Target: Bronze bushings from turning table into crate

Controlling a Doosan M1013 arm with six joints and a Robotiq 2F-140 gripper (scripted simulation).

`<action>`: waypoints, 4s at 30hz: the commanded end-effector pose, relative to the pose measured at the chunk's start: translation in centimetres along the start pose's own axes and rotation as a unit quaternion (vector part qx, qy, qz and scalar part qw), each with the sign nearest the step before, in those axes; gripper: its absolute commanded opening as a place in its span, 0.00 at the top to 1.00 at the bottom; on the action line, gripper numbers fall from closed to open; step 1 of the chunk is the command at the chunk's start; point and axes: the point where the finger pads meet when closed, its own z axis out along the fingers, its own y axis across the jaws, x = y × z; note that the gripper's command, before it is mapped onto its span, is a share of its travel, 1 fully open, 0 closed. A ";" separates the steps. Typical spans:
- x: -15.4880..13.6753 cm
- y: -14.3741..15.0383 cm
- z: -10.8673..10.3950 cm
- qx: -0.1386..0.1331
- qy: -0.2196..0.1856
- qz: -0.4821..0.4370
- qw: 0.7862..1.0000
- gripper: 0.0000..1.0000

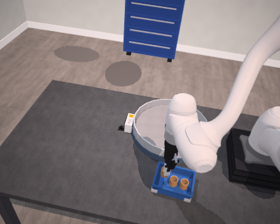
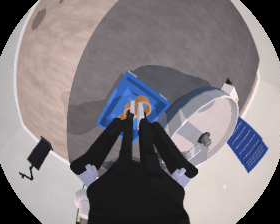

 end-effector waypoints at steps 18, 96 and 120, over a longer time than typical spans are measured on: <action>-0.1 -0.2 0.6 0.001 -0.001 0.000 1.000 1.00; -0.2 -0.2 4.7 0.001 -0.001 0.000 1.000 1.00; -0.2 -0.2 4.8 0.001 -0.001 0.000 1.000 1.00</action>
